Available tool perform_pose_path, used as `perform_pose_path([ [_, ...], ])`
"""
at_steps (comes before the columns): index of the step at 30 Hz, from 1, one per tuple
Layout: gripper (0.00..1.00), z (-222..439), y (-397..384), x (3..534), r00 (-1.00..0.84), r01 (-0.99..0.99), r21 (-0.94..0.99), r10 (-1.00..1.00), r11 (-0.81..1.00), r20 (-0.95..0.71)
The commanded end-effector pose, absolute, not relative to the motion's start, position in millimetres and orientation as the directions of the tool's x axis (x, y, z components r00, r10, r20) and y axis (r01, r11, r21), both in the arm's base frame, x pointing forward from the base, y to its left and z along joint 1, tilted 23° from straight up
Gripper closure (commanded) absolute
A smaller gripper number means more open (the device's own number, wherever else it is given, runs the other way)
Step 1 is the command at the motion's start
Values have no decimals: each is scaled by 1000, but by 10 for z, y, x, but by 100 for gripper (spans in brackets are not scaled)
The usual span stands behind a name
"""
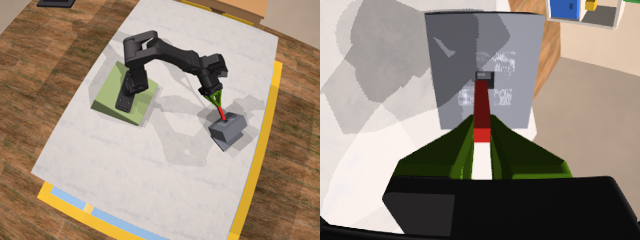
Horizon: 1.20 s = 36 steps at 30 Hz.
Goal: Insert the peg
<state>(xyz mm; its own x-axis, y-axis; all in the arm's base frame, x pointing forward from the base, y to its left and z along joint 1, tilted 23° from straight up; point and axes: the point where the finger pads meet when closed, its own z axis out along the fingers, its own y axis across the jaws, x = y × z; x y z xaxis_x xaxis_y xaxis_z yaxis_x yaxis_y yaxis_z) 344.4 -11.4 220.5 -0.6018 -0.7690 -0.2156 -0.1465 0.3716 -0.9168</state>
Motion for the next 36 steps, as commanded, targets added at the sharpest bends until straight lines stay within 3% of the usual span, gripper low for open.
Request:
perform_pose_path([
  [1,100,2293,-91,3449,-601,-143,-917,-769,372,-219],
  [36,100,2434,-97,3515,-601,-142,-917,-769,372,-219],
])
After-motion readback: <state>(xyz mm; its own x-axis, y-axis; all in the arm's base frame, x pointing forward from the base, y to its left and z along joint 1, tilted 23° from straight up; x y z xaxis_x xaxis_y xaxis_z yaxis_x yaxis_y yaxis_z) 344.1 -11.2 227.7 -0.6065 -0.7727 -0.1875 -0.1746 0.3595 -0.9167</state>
